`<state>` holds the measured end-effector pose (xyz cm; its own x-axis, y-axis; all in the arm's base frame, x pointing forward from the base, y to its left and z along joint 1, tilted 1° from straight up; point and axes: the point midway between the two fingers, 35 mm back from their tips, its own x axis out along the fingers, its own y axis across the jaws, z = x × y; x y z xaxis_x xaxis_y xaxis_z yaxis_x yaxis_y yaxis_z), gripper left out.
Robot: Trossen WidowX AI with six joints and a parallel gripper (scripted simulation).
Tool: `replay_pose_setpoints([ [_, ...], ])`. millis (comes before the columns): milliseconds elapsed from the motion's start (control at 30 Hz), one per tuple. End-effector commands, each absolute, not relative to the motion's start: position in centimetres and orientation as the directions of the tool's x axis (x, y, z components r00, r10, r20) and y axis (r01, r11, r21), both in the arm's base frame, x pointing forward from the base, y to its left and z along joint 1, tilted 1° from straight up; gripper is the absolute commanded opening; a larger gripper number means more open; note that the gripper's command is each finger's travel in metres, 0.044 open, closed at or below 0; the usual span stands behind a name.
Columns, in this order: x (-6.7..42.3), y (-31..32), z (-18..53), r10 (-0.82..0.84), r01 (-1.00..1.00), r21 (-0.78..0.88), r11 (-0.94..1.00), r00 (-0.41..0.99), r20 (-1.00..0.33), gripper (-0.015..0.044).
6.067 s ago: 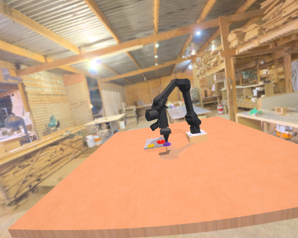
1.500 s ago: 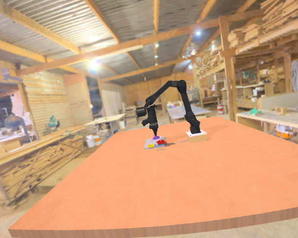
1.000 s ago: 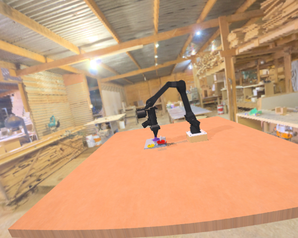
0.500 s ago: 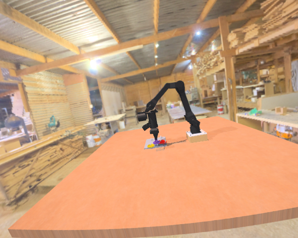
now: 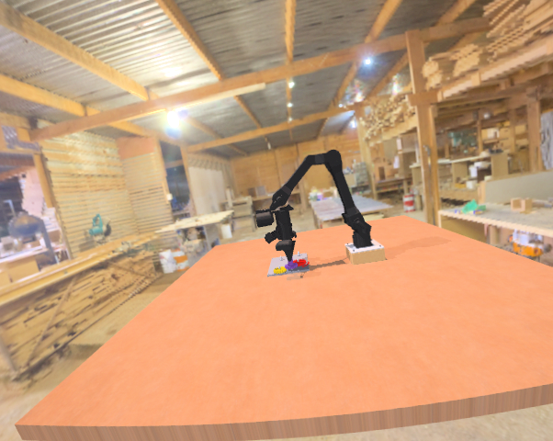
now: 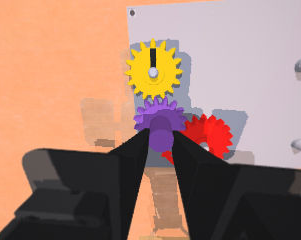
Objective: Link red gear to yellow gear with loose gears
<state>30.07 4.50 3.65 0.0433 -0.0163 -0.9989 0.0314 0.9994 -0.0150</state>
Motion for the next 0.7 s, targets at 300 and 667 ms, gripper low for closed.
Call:
replay_pose_setpoints([
  [300,29.97,4.59,3.52,-0.015,-0.225,-0.024,0.974,0.042,-0.999,0.0000],
  [667,30.08,4.52,3.26,-0.015,-0.269,-0.026,0.963,0.043,-0.999,0.0000],
])
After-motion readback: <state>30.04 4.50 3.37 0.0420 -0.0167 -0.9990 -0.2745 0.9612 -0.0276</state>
